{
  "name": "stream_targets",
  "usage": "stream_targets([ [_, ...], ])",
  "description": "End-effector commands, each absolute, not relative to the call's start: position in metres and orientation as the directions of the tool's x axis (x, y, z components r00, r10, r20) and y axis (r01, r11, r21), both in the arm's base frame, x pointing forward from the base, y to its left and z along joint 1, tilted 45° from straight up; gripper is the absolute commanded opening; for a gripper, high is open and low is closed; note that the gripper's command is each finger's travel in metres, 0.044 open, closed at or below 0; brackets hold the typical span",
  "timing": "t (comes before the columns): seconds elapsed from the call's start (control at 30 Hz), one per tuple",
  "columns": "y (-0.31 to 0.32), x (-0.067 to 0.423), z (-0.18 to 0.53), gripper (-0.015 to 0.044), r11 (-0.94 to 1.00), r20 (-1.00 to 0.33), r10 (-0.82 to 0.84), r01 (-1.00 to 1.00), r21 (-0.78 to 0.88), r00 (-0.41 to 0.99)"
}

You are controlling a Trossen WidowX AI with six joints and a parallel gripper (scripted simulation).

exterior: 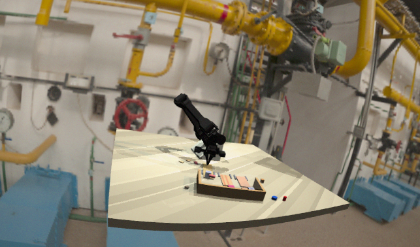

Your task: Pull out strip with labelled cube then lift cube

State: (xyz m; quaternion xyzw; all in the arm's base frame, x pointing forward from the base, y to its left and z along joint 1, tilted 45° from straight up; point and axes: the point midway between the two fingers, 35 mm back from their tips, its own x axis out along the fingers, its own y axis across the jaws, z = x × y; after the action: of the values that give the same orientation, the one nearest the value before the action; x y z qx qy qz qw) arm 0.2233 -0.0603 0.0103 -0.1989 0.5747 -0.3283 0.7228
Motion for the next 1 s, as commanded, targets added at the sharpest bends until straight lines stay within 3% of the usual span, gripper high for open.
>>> stream_targets([
  [0.0,-0.0637,0.2079,0.004,0.0,0.701,-0.702,-0.706,0.237,-0.673,0.092],
  [0.97,-0.0627,0.1981,0.0017,0.0,0.701,-0.702,-0.706,0.236,-0.673,0.092],
])
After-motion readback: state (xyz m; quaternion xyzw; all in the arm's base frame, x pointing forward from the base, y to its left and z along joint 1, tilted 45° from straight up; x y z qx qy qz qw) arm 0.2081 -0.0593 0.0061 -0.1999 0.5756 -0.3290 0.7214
